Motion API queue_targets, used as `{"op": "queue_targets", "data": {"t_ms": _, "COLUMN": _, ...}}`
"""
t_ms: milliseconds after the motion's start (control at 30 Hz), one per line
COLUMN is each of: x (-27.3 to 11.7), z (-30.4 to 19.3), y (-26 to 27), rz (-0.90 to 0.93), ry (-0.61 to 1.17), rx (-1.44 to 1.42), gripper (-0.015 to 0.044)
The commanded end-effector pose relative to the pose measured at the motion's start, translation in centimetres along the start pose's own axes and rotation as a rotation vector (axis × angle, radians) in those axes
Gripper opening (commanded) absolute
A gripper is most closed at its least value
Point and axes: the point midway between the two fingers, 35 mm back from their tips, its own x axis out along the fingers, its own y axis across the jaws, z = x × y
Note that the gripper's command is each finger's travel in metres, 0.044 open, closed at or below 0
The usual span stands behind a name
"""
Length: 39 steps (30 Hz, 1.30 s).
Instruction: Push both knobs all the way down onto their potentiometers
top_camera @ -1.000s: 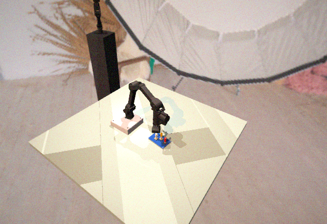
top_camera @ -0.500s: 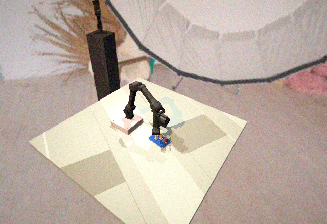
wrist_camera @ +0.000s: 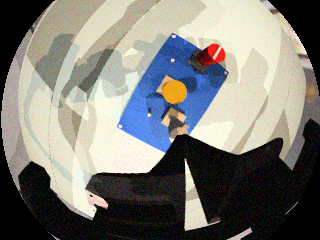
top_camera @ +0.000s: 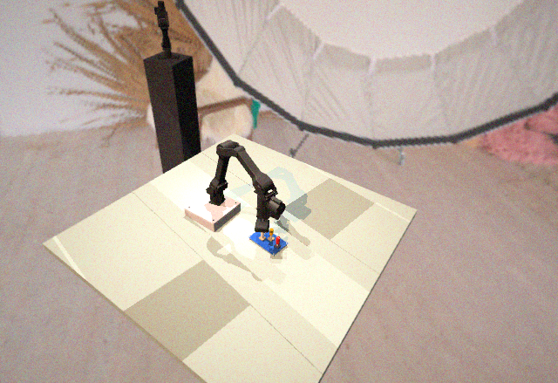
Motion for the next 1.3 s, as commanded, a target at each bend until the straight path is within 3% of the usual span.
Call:
{"op": "queue_targets", "data": {"t_ms": 0, "x": 0.22, "z": -0.01, "y": 0.12, "rz": 0.006, "ry": -0.001, "rx": -0.002, "gripper": 0.0000}}
{"op": "queue_targets", "data": {"t_ms": 1267, "x": 0.58, "z": -0.01, "y": 0.13, "rz": 0.006, "ry": -0.001, "rx": -0.002, "gripper": 0.0000}}
